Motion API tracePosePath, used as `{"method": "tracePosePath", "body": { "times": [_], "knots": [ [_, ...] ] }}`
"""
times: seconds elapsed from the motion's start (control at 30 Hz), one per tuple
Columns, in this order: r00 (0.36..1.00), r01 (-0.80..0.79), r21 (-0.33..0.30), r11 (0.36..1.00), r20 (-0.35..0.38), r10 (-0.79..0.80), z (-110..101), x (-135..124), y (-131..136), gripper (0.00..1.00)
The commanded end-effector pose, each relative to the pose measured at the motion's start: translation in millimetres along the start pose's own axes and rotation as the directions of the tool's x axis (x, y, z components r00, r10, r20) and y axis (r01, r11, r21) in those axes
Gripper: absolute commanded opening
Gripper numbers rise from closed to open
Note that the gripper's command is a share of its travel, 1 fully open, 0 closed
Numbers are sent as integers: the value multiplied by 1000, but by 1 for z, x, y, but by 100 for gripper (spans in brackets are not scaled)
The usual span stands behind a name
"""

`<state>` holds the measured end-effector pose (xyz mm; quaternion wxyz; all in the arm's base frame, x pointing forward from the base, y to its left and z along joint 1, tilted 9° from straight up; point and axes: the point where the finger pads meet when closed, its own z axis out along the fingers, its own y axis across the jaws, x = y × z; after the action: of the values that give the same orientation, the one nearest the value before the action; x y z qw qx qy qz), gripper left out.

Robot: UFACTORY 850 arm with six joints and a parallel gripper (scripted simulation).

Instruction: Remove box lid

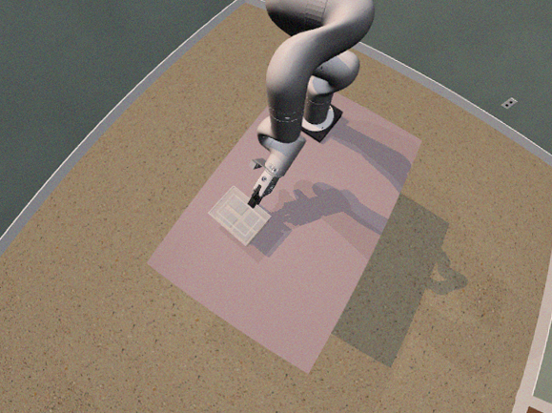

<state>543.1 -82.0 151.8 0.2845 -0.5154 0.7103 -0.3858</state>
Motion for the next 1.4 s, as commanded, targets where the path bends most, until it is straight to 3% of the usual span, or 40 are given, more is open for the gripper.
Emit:
{"method": "tracePosePath", "body": {
  "times": [0.0,1.37],
  "knots": [
    [1000,0,-7,1000,0,0,-1,0,-2,0],
    [1000,0,-51,999,0,0,-5,0,-8,0]
  ]
}}
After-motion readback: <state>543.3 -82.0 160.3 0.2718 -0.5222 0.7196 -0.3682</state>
